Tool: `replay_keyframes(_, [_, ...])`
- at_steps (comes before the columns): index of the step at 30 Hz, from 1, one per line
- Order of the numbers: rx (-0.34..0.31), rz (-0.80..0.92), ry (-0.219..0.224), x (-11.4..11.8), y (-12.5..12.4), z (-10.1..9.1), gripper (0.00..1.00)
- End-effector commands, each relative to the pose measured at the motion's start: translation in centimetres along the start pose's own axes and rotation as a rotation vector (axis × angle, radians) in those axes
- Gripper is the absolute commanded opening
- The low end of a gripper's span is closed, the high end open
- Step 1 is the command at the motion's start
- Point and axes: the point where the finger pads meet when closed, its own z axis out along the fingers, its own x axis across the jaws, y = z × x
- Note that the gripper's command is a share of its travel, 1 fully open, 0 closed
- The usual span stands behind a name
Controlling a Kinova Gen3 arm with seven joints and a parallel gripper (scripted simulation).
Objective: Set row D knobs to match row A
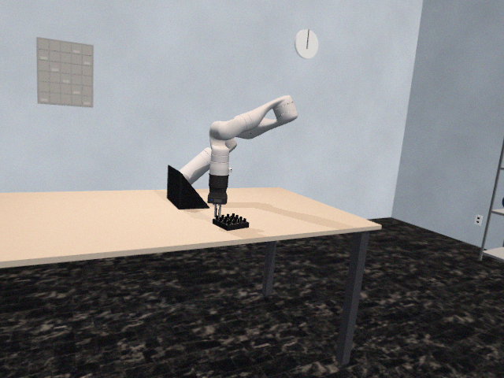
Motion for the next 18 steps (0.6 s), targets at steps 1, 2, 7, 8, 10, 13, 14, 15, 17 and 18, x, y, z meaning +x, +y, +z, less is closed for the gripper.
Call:
replay_keyframes(1, [-0.009, -0.058, -0.007, -0.04, 0.34, 0.04, 0.3])
replay_keyframes(2, [-0.009, -0.058, -0.007, -0.04, 0.34, 0.04, 0.3])
replay_keyframes(7, [-0.008, -0.155, -0.007, -0.03, 0.34, 0.03, 0.3])
replay_keyframes(8, [-0.008, -0.174, -0.007, -0.03, 0.34, 0.03, 0.3])
replay_keyframes(10, [-0.008, -0.213, -0.007, -0.03, 0.35, 0.03, 0.3])
replay_keyframes(13, [-0.008, -0.27, -0.008, -0.03, 0.35, 0.03, 0.3])
replay_keyframes(14, [-0.008, -0.288, -0.008, -0.03, 0.35, 0.03, 0.3])
replay_keyframes(15, [-0.008, -0.306, -0.008, -0.03, 0.34, 0.03, 0.3])
replay_keyframes(17, [-0.008, -0.341, -0.008, -0.03, 0.32, 0.04, 0.3])
replay_keyframes(18, [-0.008, -0.341, -0.008, -0.03, 0.32, 0.04, 0.3])
